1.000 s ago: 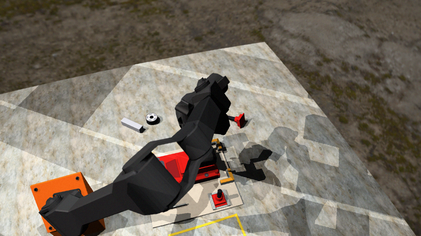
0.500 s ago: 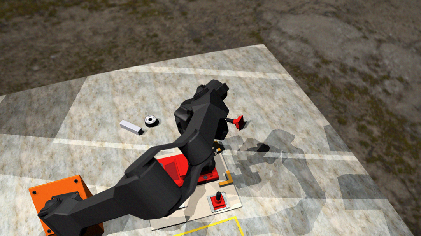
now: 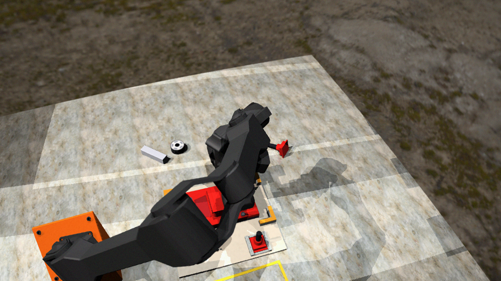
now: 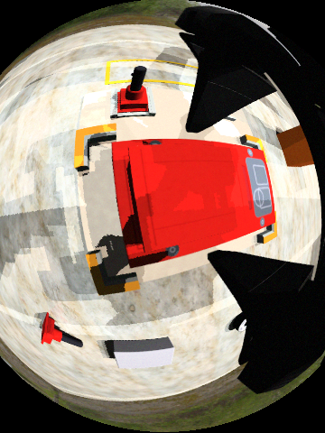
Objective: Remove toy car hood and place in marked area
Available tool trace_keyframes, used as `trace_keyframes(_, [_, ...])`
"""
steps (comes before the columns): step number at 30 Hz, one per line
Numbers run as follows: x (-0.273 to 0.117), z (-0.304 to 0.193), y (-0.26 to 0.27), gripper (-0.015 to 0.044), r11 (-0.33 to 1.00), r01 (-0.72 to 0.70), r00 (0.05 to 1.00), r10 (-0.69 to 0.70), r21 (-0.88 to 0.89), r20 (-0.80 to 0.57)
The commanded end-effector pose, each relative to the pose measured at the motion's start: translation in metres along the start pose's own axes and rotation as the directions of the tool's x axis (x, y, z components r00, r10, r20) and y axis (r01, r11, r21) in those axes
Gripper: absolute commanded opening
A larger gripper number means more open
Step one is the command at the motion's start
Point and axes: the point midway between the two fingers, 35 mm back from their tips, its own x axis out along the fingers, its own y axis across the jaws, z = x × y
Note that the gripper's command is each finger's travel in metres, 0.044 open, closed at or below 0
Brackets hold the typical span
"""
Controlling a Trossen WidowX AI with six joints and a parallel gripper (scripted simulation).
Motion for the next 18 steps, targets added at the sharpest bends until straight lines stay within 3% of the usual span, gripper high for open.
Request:
trace_keyframes(1, [0.0033, -0.0017, -0.0008, 0.044, 1.0, 0.008, 1.0, -0.008, -0.011, 0.0])
trace_keyframes(18, [0.0108, -0.0015, -0.0008, 0.044, 1.0, 0.008, 1.0, -0.008, -0.011, 0.0])
